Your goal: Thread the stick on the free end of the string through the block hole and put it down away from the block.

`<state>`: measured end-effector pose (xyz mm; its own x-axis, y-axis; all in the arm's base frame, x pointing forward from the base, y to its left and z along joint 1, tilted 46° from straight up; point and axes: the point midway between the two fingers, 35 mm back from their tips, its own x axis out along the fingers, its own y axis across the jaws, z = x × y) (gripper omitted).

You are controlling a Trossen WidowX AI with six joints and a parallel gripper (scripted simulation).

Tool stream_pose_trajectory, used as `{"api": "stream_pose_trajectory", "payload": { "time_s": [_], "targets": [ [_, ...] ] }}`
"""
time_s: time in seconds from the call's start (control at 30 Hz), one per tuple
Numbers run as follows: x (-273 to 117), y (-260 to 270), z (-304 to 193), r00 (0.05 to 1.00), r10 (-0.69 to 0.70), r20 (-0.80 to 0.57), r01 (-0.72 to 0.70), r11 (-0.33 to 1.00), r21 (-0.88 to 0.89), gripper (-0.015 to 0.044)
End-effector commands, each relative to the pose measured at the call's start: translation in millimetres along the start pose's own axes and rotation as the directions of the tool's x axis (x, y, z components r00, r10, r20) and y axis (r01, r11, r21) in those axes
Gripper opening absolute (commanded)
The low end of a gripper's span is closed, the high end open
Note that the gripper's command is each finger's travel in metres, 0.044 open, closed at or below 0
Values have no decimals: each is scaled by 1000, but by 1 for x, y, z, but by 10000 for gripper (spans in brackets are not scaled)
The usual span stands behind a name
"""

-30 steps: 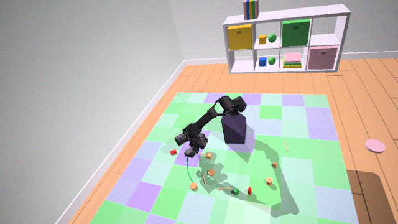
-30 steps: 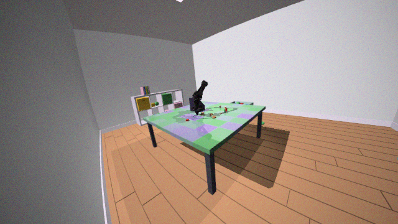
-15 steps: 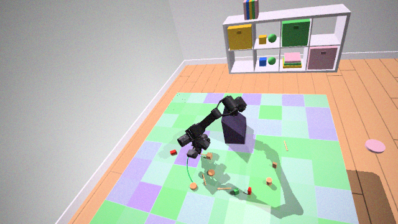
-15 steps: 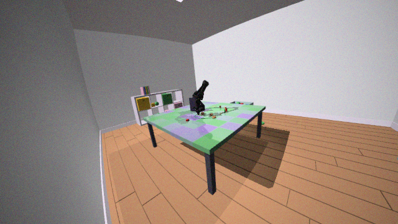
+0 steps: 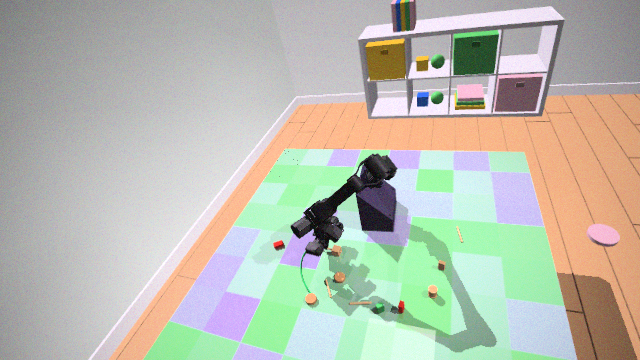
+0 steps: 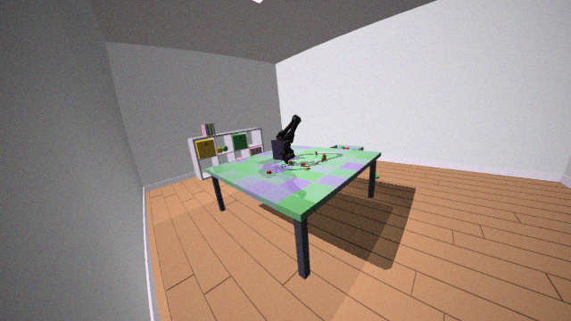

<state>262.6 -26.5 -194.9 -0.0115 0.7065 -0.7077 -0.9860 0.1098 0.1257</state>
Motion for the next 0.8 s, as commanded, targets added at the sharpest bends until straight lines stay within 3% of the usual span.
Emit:
{"api": "stream_pose_trajectory", "payload": {
  "time_s": [0.0,0.4,0.57,0.7,0.77],
  "targets": [
    [0,0,7,1000,-2,4,2,1000,5,0],
    [0,0,21,1000,-1,4,1,1000,5,0],
    [0,0,18,1000,1,1,-1,1000,-1,122],
    [-2,0,18,1000,1,0,-1,1000,-1,122],
    [-22,-2,17,1000,0,-3,0,1000,0,122]
  ]
}}
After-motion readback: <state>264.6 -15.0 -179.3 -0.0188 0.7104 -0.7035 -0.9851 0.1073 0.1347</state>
